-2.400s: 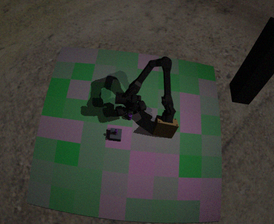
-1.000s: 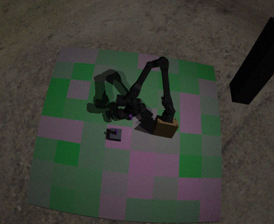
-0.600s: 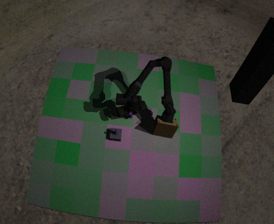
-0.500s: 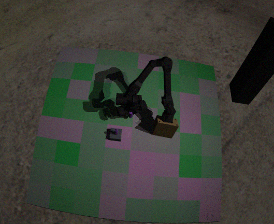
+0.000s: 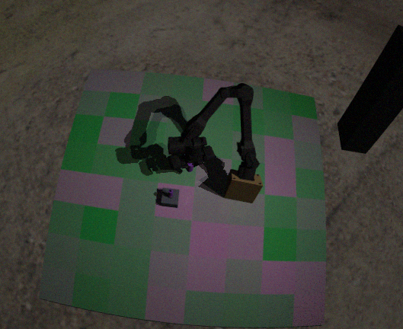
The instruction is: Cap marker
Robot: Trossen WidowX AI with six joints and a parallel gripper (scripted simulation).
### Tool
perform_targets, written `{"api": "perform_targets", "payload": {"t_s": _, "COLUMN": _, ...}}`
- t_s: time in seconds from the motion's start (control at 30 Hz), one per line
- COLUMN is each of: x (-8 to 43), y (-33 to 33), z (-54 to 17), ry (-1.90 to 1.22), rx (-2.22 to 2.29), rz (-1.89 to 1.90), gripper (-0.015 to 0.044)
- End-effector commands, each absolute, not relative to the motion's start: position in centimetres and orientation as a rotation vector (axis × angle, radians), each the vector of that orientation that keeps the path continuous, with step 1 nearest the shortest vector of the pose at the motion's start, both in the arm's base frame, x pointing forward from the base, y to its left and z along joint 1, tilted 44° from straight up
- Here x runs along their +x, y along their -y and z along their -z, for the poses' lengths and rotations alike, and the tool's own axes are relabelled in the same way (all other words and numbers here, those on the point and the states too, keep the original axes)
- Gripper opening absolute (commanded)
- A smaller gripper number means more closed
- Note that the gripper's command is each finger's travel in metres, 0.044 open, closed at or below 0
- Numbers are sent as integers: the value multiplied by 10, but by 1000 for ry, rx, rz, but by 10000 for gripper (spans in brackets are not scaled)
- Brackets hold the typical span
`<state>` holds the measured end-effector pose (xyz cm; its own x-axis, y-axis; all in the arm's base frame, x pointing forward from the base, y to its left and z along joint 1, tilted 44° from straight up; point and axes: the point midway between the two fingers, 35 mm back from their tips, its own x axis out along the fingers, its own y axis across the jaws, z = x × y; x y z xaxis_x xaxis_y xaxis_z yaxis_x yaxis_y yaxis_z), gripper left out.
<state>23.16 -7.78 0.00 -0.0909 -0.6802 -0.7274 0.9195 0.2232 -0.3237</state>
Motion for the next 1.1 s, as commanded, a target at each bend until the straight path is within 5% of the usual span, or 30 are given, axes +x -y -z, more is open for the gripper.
{"api": "perform_targets", "payload": {"t_s": 0.0, "x": 243, "y": 70, "z": 1, "ry": -948, "rx": 335, "rz": 1368, "gripper": 0}}
{"api": "perform_targets", "payload": {"t_s": 1.07, "x": 297, "y": -9, "z": 31, "ry": -955, "rx": 344, "rz": 1358, "gripper": 0}}
